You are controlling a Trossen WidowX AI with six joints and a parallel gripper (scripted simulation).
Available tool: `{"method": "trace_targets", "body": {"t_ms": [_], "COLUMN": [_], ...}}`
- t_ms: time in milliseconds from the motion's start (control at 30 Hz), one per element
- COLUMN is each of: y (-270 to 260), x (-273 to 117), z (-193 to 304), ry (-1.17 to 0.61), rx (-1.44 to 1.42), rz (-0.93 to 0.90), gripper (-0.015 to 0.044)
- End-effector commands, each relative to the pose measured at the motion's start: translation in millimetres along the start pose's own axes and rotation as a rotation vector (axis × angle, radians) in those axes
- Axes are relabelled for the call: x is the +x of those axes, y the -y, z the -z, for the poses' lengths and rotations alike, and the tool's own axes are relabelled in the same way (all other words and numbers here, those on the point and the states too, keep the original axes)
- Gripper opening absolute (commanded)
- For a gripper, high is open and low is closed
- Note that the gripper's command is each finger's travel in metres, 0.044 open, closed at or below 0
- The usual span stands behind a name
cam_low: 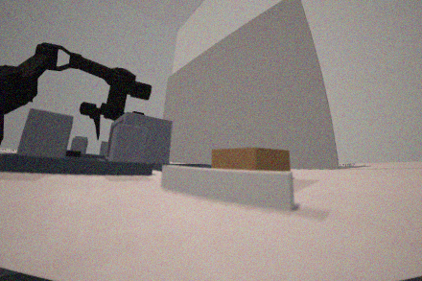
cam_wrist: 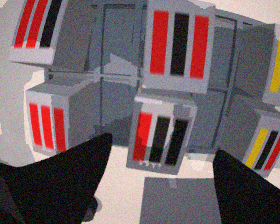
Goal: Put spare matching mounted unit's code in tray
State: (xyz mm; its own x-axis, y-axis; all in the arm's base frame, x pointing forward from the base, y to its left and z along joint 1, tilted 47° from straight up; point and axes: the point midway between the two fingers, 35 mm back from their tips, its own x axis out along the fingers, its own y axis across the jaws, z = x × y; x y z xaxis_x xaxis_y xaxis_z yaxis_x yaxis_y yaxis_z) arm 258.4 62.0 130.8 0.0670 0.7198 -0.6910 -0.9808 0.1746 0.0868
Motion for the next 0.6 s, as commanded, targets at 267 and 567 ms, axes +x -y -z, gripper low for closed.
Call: {"method": "trace_targets", "body": {"t_ms": [267,567], "y": [-2,-4], "x": [19,33], "z": [0,-1], "ry": [0.005,0.009], "rx": [0.007,0.006], "rz": [-0.004,-0.005], "gripper": [0.03,0.03]}}
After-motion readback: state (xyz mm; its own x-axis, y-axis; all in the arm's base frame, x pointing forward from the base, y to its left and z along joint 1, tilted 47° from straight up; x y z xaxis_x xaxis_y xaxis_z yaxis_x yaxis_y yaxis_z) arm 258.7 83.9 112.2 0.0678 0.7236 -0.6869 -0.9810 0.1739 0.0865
